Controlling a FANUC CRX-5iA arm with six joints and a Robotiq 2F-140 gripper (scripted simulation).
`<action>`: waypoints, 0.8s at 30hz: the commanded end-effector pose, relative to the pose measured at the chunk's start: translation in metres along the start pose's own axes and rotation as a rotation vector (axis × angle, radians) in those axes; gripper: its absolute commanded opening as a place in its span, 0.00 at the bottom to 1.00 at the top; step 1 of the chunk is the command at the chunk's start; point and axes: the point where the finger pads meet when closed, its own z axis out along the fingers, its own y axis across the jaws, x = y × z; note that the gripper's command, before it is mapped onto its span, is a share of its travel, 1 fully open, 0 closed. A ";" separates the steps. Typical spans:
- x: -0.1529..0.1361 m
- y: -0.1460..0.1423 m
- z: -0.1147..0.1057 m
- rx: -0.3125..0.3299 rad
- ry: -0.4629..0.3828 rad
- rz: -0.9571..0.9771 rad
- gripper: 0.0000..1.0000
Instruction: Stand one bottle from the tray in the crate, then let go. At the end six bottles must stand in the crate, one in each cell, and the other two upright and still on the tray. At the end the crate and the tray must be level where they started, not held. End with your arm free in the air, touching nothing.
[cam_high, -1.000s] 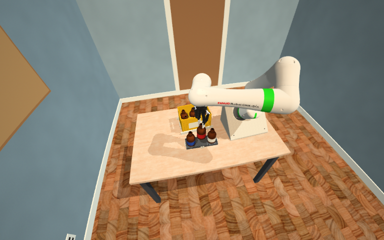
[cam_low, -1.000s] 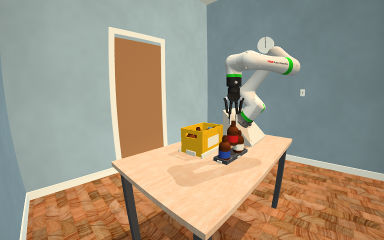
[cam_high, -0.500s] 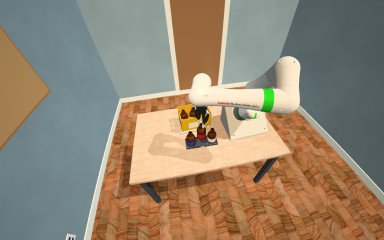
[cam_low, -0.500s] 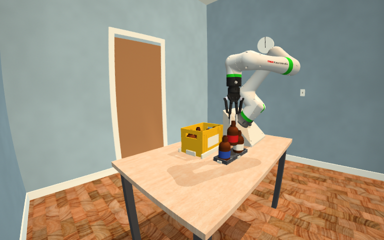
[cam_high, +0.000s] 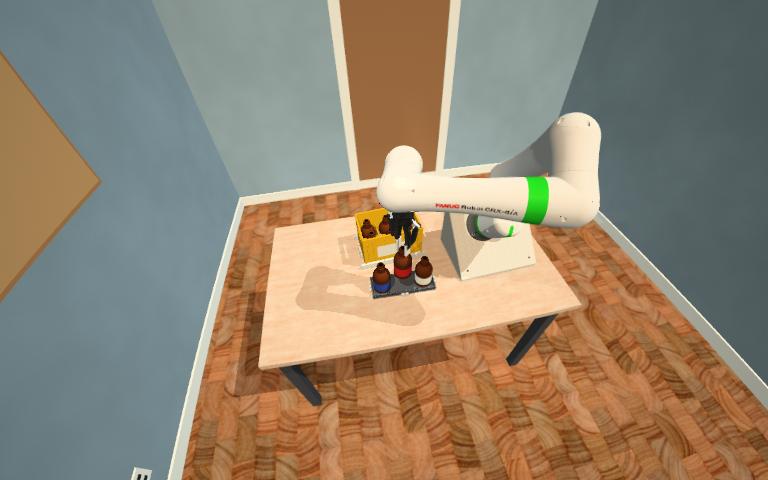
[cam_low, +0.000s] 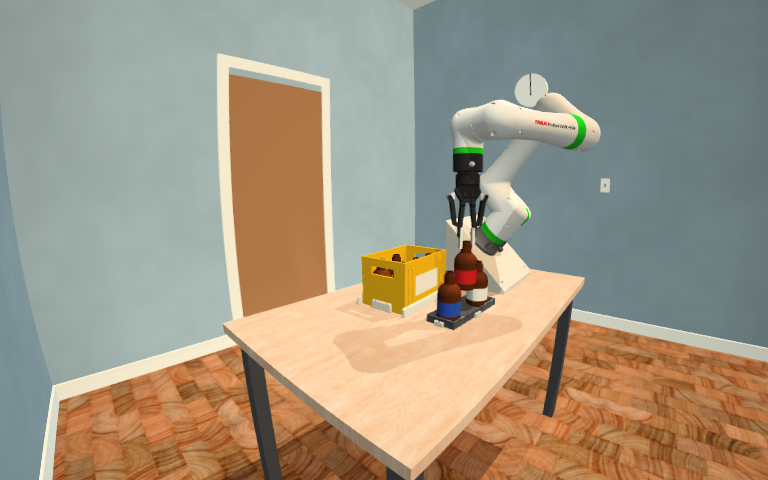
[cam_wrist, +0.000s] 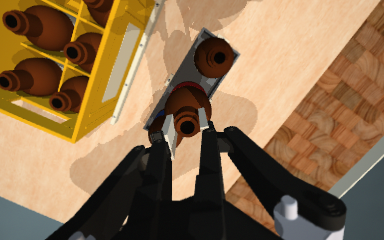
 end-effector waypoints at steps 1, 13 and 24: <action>0.000 0.000 -0.002 0.000 0.000 0.000 0.00; 0.000 0.000 -0.014 0.000 0.000 0.000 0.00; 0.000 0.000 -0.025 0.000 0.000 0.000 0.00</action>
